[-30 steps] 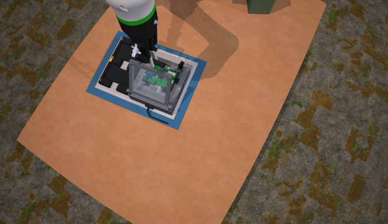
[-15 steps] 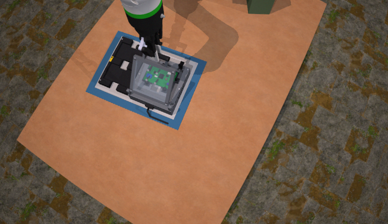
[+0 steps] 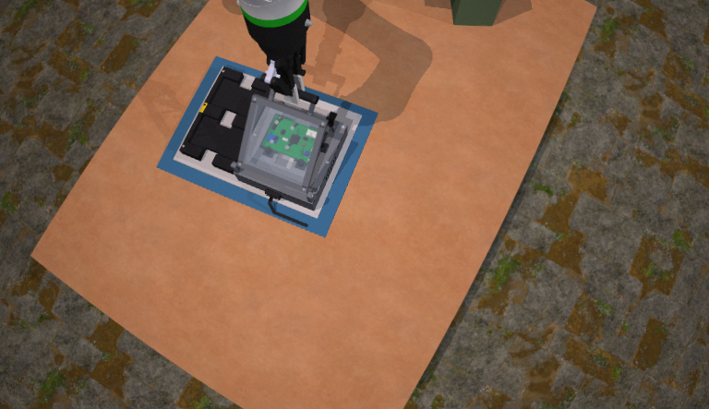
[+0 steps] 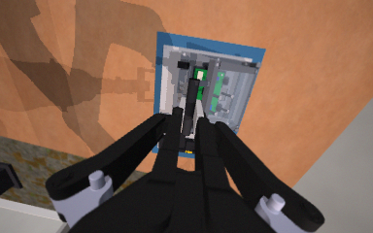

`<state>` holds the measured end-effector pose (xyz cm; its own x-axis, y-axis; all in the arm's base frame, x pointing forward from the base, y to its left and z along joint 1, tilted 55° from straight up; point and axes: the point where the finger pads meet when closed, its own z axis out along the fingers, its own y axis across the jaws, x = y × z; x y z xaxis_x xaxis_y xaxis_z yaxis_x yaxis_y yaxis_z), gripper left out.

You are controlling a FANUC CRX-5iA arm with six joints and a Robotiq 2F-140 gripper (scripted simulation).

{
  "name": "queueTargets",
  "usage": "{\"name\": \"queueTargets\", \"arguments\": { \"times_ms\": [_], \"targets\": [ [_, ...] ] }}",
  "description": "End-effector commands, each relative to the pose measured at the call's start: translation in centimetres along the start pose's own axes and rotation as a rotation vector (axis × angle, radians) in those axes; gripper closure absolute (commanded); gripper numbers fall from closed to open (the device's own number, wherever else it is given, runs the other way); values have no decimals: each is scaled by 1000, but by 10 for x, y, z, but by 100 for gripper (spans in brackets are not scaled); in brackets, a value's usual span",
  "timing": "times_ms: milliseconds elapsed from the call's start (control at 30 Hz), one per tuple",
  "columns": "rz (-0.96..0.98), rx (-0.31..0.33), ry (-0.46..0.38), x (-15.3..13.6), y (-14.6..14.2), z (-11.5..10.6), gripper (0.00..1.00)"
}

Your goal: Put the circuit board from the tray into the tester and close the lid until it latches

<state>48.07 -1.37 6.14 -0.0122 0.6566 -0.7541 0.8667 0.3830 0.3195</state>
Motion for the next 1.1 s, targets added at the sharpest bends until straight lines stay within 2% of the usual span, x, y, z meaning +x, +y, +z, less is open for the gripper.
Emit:
{"name": "queueTargets", "arguments": {
  "times_ms": [0, 1067],
  "targets": [
    [0, -1, 0, 0, -2, 3, 100],
    [1, -1, 0, 0, -31, 51, 100]
  ]
}}
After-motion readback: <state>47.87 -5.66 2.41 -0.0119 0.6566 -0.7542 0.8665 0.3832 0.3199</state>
